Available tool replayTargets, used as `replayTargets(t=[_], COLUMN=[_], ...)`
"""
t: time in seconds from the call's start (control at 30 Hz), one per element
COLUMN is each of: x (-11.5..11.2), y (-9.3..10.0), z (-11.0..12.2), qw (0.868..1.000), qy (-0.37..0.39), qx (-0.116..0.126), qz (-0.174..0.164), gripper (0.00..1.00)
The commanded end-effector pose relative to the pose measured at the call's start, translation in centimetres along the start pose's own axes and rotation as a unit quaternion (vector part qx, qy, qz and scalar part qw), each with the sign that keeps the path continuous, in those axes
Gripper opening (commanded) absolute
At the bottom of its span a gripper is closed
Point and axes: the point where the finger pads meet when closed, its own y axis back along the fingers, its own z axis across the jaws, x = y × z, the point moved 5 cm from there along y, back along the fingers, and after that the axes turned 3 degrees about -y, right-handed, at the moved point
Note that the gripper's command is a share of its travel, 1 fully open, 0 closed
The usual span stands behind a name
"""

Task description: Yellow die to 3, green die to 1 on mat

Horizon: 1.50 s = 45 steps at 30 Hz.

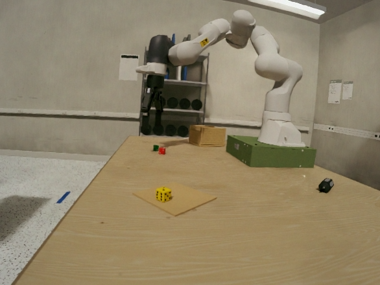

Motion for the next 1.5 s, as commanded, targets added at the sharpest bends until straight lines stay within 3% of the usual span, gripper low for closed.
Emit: replayTargets(t=[0.0, 0.37, 0.57, 0.6, 1.47], x=[-0.2, -0.6, -0.6, -0.6, -0.6], y=[-0.1, -0.2, -0.3, -0.3, -0.3], z=[0.8, 4.7, 5.0, 5.0, 5.0], qw=[0.997, 0.987, 0.986, 0.986, 0.986], qy=[0.077, 0.16, 0.167, 0.167, 0.167], qx=[0.0, -0.001, -0.001, -0.001, -0.001], qz=[-0.004, -0.004, -0.004, -0.004, -0.004], gripper=[1.0, 1.0, 1.0, 0.32, 0.32])
